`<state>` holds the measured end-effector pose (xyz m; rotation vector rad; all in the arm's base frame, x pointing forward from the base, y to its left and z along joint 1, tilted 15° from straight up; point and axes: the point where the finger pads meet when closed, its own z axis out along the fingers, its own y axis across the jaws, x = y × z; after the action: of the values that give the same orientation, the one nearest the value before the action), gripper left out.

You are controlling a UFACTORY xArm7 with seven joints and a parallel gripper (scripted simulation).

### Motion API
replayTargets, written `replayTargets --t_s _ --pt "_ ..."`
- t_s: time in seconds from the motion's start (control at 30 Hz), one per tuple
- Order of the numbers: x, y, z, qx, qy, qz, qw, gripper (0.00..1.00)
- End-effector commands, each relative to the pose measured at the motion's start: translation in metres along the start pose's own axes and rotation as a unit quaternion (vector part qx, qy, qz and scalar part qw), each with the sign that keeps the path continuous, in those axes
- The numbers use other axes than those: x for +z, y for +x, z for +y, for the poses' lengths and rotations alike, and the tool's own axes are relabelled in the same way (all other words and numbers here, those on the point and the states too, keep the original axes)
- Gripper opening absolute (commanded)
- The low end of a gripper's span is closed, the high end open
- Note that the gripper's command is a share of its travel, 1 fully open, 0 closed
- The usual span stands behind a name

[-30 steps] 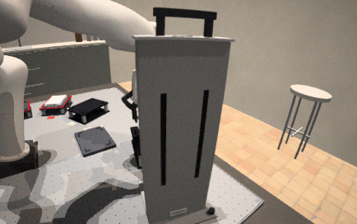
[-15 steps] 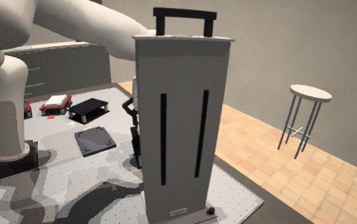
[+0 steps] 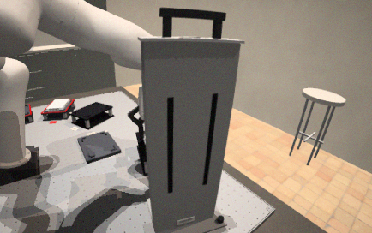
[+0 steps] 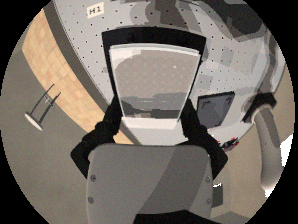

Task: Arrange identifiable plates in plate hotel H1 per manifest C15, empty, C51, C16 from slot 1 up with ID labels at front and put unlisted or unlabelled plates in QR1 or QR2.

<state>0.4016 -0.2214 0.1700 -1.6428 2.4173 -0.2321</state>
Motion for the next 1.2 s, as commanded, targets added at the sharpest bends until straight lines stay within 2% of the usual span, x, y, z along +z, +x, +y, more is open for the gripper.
replayTargets --t_s 0.0,0.37,1.17 --pt "-0.001 0.000 -0.001 0.000 0.002 0.000 1.000 0.00" --pt "-0.001 0.000 -0.001 0.000 0.002 0.000 1.000 0.00" --pt "0.012 0.000 -0.001 0.000 0.001 0.000 1.000 0.00"
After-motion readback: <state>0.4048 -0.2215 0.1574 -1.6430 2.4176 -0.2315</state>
